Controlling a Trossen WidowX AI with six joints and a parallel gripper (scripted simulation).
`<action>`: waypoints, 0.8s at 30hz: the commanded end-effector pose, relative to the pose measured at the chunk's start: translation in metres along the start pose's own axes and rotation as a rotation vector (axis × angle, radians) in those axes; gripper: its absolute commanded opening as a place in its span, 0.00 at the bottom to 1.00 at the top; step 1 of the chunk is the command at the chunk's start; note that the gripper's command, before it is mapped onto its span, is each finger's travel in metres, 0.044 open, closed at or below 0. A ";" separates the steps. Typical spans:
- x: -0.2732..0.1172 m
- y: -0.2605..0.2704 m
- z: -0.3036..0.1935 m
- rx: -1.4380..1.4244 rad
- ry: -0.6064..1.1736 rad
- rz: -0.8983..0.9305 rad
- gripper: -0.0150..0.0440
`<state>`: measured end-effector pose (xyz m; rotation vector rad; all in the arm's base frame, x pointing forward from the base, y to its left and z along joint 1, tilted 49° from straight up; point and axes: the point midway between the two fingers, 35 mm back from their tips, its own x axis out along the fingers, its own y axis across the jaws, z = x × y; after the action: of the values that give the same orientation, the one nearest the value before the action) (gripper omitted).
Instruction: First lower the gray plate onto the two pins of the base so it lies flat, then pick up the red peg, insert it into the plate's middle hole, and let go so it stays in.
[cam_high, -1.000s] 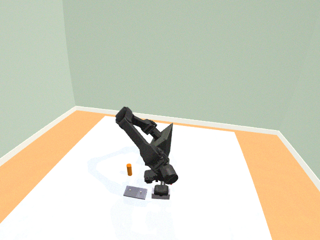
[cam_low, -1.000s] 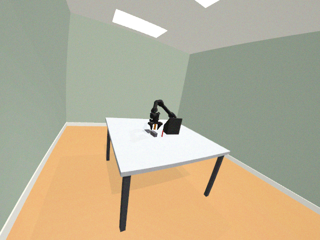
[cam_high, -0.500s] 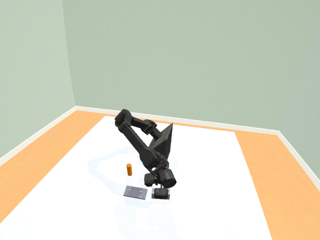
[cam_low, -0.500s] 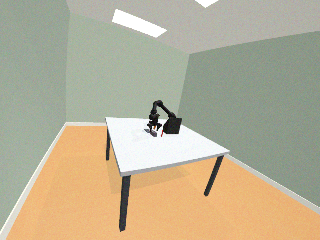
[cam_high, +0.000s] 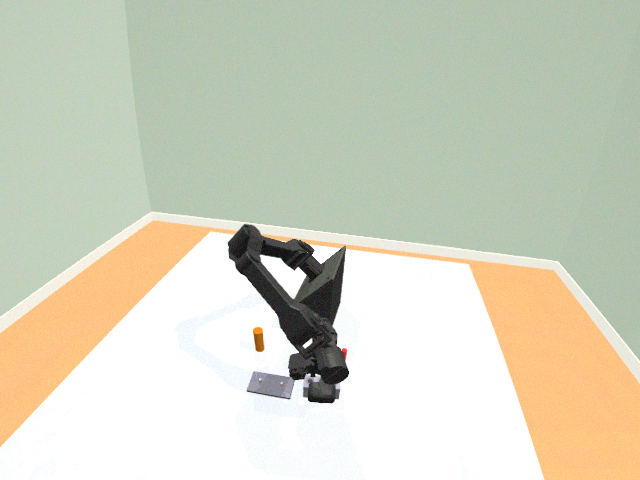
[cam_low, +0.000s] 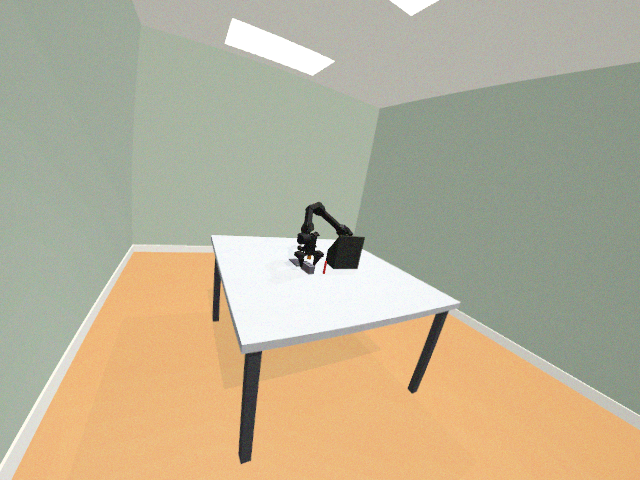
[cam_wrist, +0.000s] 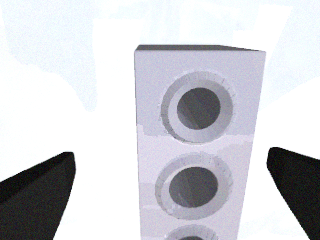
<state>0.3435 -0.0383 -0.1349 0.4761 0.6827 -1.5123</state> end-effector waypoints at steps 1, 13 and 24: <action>0.008 -0.004 0.000 -0.009 -0.008 -0.006 1.00; 0.020 -0.004 0.001 -0.009 -0.010 -0.007 0.87; 0.020 -0.004 0.001 -0.009 -0.010 -0.007 0.41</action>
<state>0.3388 -0.0524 -0.1469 0.4683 0.6852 -1.5172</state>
